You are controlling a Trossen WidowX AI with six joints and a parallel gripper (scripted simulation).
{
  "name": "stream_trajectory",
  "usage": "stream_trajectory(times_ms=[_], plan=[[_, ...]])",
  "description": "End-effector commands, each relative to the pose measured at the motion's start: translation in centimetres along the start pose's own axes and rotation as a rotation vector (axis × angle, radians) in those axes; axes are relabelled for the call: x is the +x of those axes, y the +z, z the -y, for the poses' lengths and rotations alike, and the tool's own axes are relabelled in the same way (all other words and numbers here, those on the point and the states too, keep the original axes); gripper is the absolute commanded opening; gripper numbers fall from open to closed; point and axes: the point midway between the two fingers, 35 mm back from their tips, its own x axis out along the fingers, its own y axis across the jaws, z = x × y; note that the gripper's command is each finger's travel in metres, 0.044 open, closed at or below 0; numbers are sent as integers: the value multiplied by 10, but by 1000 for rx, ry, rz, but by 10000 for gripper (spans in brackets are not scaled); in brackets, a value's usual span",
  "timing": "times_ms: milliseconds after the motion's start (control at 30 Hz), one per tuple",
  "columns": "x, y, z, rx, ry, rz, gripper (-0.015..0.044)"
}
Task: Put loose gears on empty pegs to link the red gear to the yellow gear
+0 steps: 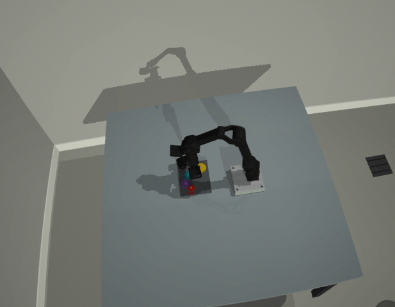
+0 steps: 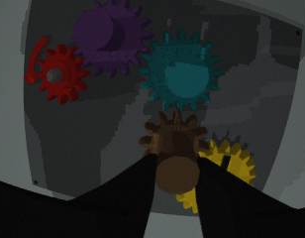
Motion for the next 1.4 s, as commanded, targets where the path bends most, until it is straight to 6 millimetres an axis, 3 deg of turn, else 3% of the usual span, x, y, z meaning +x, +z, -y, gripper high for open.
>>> stream_trajectory(times_ms=[0, 233, 367, 1033, 1367], plan=[[7, -2, 0, 90, -1, -5, 0], [9, -2, 1, 246, -1, -5, 0], [9, -2, 1, 224, -1, -5, 0], [11, -2, 1, -246, 0, -5, 0], [13, -2, 0, -98, 0, -5, 0]])
